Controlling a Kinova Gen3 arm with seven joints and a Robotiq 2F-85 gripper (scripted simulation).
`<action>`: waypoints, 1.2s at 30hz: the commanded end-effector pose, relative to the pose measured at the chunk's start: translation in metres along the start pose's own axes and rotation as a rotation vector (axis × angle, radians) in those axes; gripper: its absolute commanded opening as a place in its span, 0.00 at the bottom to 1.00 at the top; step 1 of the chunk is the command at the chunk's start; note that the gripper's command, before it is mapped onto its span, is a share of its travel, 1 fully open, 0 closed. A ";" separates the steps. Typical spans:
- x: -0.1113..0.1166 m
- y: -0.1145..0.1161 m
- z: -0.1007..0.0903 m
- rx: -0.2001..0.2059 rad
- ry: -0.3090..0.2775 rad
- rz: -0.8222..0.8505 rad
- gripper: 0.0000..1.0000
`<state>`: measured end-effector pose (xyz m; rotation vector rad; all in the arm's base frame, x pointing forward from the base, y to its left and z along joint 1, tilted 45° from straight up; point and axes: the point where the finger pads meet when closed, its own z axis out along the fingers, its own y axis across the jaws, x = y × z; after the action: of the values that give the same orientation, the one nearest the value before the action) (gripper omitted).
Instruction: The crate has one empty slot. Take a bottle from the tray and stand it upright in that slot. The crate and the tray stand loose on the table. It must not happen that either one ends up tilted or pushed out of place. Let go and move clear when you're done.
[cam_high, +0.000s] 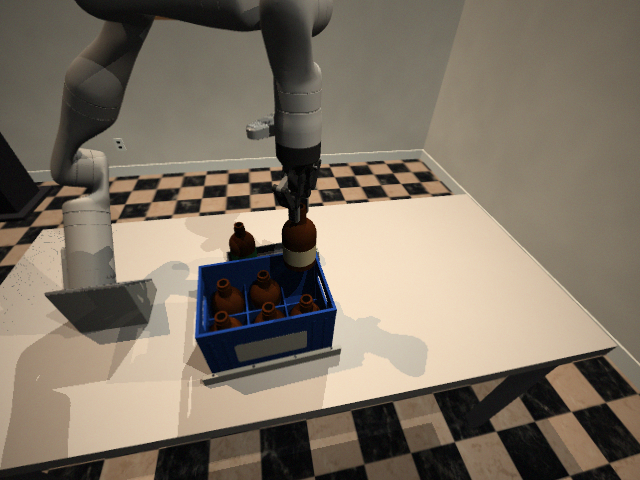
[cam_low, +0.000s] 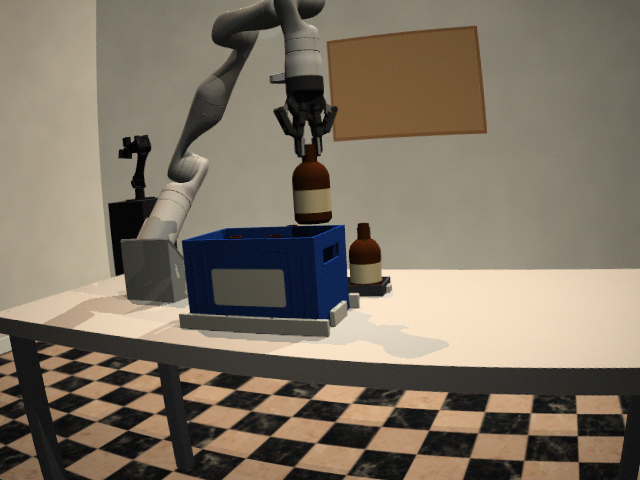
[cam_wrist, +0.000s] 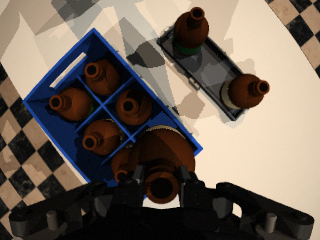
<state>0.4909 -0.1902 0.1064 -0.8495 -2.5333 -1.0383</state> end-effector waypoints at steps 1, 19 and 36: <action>0.000 0.000 -0.001 0.000 -0.002 0.000 0.00; 0.000 0.000 -0.001 0.000 -0.002 0.000 0.00; 0.000 0.000 0.005 0.000 -0.002 0.000 0.00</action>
<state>0.4913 -0.1870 0.1027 -0.8510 -2.5350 -1.0384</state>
